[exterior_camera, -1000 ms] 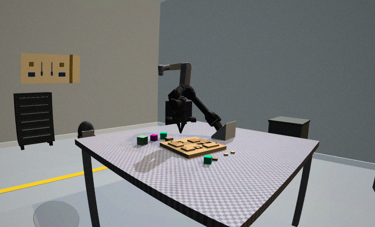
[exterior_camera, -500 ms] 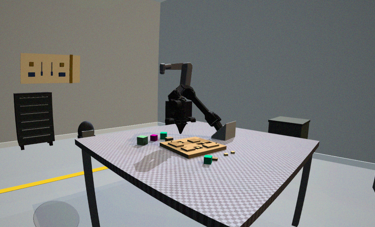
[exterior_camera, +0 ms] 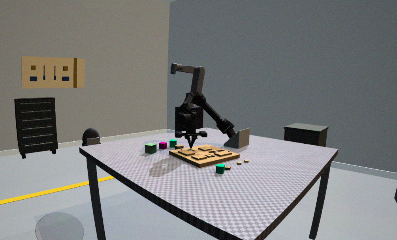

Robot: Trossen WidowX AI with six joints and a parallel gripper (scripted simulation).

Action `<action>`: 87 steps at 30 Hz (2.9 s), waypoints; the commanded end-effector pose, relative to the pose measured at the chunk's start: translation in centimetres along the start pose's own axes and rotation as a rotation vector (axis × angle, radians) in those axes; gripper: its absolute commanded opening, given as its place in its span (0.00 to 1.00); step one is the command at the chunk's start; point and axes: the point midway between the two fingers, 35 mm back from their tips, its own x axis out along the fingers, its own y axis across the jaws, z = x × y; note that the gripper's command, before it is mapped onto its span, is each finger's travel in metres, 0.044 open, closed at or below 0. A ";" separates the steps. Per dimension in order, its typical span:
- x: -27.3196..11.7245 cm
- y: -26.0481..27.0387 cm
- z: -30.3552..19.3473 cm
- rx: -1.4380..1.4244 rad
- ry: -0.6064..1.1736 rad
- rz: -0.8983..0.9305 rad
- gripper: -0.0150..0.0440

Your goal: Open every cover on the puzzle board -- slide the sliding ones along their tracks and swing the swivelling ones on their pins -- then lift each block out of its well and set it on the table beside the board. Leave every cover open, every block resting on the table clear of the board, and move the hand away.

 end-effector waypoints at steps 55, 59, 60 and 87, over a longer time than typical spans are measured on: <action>1.9 0.7 0.4 0.060 -0.004 0.007 0.25; 1.9 0.7 0.4 0.060 -0.004 0.007 0.25; 1.9 0.7 0.4 0.060 -0.004 0.007 0.25; 1.1 0.4 0.2 0.042 0.000 0.005 0.25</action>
